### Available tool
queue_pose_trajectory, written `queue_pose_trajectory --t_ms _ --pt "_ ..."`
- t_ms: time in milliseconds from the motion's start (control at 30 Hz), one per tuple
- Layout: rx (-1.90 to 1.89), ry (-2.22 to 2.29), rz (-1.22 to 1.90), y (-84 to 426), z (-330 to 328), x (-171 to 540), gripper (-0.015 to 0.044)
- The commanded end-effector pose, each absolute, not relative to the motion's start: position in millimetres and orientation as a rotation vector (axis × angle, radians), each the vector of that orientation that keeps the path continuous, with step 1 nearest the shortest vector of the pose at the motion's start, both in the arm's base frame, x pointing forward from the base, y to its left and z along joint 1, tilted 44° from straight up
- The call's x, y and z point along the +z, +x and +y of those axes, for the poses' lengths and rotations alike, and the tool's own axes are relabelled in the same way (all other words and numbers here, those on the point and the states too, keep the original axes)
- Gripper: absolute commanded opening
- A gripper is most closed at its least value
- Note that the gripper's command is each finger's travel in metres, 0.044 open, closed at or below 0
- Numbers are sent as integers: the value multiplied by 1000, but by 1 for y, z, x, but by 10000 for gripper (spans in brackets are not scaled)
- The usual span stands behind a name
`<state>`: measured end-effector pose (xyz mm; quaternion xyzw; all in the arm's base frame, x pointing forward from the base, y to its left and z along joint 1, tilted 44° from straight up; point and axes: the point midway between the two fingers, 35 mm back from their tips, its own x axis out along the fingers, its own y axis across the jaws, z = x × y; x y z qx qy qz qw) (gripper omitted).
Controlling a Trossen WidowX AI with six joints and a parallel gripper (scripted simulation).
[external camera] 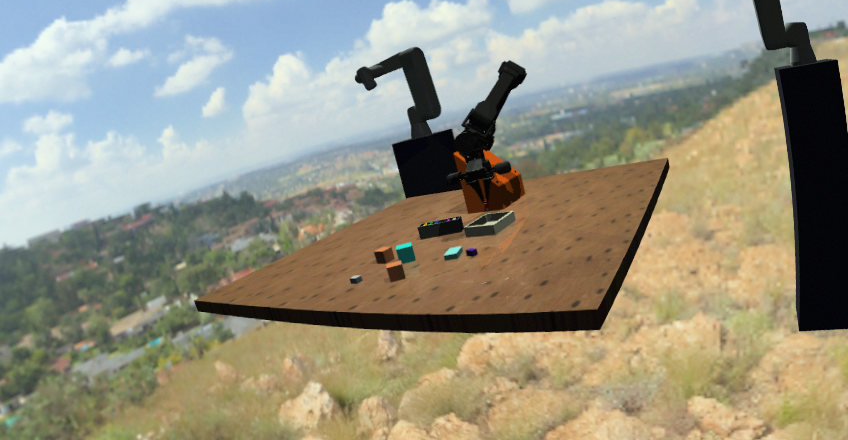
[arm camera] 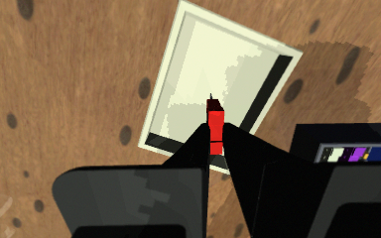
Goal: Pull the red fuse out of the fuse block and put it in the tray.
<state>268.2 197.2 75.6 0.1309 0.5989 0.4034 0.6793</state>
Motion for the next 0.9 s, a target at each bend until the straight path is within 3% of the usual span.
queue_pose_trajectory --t_ms 0,533,867 --pt "898 296 1357 267 201 67 0" --pt "899 298 1357 265 214 55 0" --pt "907 296 1349 266 214 58 263"
